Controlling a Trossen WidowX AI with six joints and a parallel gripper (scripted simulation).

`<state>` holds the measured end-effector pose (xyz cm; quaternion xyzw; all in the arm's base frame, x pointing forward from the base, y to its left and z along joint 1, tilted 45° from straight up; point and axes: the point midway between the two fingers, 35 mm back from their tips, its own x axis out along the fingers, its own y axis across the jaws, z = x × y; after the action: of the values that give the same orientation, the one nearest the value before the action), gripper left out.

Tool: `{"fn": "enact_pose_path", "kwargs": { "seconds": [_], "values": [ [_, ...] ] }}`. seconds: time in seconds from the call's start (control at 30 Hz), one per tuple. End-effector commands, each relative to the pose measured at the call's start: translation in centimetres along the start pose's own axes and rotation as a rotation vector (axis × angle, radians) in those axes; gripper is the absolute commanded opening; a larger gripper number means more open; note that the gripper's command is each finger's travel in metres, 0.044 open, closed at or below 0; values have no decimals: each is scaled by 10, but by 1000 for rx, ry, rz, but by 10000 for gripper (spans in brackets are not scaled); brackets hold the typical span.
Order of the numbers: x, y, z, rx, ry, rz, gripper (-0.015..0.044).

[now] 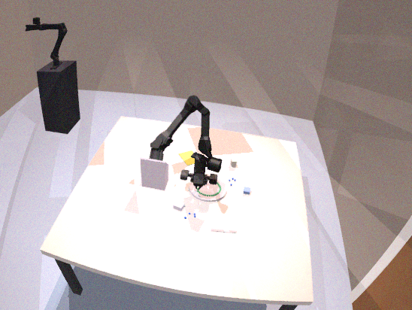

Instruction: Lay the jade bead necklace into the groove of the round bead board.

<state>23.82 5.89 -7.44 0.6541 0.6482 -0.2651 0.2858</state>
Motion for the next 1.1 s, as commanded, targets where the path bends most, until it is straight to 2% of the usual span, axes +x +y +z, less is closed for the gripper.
{"fn": "enact_pose_path", "kwargs": {
  "seconds": [0.0,0.13,0.7,1.07],
  "values": [
    [5,-4,0,10,4,-7,0],
    [6,-4,0,10,4,-7,0],
    [1,-2,0,8,1,-5,440],
    [-4,-2,0,9,4,-7,440]
  ]
}}
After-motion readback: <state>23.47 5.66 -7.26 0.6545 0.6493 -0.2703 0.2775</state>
